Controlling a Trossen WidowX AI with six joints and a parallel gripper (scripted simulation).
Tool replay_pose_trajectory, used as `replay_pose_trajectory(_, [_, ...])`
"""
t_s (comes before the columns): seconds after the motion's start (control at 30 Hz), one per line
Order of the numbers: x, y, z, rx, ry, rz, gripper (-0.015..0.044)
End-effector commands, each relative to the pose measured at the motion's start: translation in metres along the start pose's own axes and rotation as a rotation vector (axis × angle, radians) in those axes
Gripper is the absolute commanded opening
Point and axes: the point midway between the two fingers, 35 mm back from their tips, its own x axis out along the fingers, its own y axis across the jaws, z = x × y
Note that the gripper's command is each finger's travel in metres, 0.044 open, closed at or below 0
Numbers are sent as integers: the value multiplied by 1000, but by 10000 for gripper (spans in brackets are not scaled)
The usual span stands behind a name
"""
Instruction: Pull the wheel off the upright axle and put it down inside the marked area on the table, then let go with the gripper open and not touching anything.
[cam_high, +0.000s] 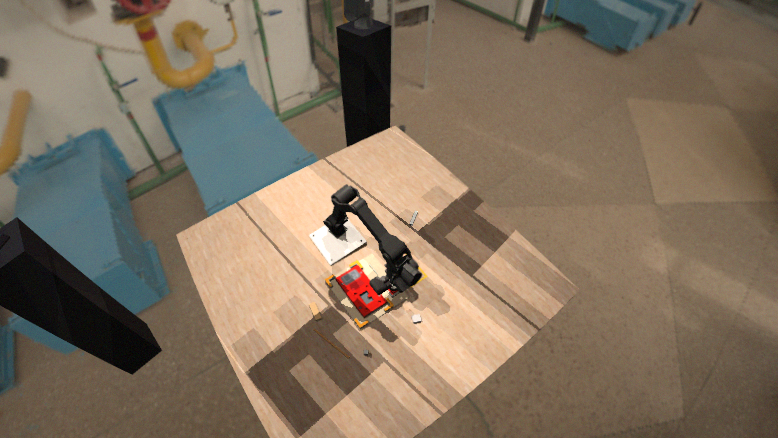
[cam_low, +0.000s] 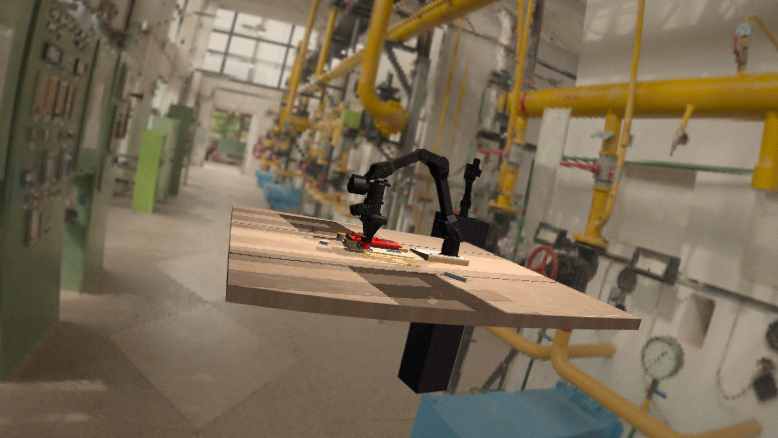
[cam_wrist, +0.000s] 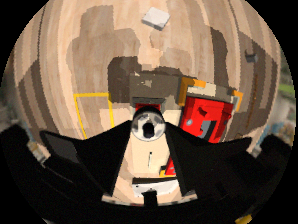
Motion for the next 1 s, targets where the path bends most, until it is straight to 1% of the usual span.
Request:
replay_pose_trajectory(0.0, [-1, 0, 0, 0, 1, 0, 0])
replay_pose_trajectory(0.97, [-11, 0, 0, -1, -2, 0, 0])
